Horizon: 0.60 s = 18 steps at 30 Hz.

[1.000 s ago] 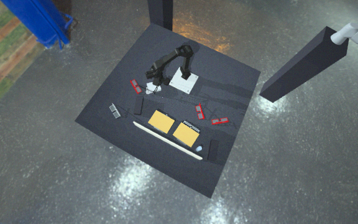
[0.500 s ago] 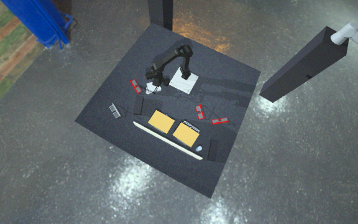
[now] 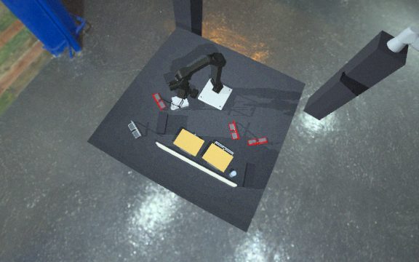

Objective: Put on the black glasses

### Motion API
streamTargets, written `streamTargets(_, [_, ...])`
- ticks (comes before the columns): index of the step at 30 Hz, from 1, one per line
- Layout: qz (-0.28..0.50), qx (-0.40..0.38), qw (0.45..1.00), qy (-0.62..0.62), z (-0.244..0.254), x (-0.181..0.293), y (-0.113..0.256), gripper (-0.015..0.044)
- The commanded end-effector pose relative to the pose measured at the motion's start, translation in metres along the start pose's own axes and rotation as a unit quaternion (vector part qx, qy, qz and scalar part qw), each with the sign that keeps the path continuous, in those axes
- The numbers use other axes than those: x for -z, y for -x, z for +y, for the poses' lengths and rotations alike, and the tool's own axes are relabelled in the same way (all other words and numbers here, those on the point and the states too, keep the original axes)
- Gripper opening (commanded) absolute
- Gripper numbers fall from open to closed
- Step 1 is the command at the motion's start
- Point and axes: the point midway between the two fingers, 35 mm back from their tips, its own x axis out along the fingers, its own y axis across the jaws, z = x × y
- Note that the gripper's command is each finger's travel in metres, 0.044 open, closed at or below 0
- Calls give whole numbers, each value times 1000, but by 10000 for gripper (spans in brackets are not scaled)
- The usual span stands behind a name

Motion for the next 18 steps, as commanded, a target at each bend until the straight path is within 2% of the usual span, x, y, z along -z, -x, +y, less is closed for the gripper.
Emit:
streamTargets(1, [-1, 4, 1000, -1, 0, -1, 16, 0])
streamTargets(7, [-10, -2, 1000, 21, 0, 0, 18, 0])
streamTargets(18, [-74, -22, 983, 169, 2, 3, 27, 0])
